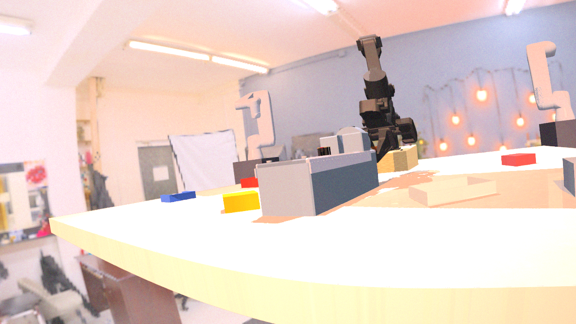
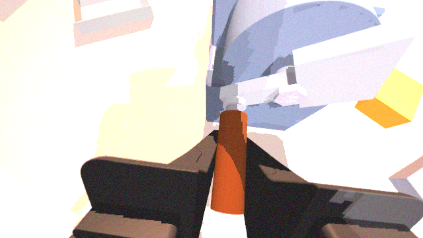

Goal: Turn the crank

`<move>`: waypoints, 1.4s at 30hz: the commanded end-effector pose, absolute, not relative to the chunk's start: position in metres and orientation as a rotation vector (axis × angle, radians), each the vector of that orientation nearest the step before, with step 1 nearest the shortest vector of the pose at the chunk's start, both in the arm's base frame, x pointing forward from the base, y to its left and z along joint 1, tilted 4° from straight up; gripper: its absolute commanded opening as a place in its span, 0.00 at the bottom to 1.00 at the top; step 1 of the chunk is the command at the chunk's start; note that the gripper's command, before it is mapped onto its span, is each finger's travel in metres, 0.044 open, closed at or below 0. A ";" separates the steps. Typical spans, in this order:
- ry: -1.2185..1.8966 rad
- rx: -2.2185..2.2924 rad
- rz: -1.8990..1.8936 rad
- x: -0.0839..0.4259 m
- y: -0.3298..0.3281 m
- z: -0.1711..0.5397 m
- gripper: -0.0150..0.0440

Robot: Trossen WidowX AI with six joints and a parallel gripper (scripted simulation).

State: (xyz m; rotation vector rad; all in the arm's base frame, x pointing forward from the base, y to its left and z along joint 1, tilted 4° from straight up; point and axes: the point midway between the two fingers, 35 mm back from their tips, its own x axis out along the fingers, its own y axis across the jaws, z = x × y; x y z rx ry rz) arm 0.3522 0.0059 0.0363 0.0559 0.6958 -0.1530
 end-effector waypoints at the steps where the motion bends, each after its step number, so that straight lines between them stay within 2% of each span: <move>1: 0.696 0.056 -0.153 0.352 0.006 0.036 0.39; 15: 0.696 0.056 -0.153 0.352 0.006 0.036 1.00; 34: 0.695 0.057 -0.152 0.349 0.007 0.091 1.00; 42: 0.700 0.054 -0.150 0.349 0.009 0.146 1.00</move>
